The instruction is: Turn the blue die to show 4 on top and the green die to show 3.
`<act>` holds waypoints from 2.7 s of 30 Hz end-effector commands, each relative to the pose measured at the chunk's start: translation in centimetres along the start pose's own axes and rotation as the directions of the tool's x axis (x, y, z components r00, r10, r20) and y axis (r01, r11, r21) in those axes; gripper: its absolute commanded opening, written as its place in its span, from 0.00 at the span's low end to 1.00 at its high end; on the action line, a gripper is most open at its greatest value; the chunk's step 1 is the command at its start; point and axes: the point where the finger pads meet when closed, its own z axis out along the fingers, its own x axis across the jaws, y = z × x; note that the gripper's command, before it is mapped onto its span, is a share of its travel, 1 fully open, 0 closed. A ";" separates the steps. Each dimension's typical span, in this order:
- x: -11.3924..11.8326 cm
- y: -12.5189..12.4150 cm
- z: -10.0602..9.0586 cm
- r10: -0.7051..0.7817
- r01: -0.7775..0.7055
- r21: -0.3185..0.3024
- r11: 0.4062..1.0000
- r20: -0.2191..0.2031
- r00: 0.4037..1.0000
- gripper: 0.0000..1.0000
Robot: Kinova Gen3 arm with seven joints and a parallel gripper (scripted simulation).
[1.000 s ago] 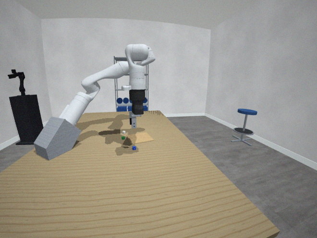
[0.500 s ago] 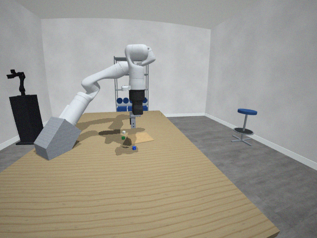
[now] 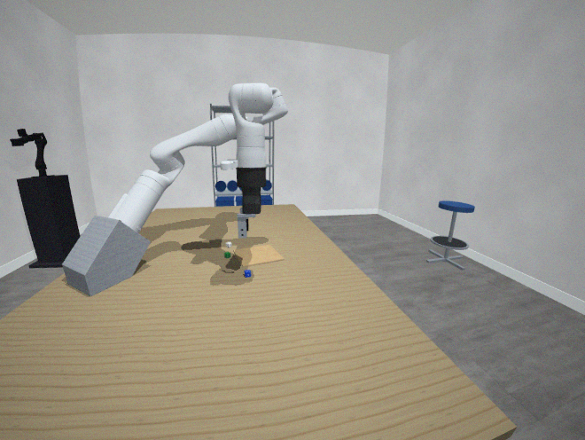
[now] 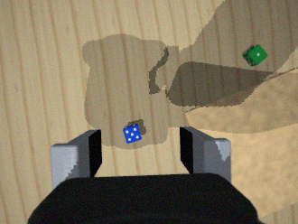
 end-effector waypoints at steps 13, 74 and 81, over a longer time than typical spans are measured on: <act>0.7 -0.6 0.7 0.316 -0.316 0.008 0.949 -0.008 0.949 1.00; 0.6 0.1 4.3 0.688 -0.688 0.003 -0.726 0.006 -0.726 1.00; 0.2 0.1 4.5 0.587 -0.587 0.001 -0.810 0.003 -0.810 1.00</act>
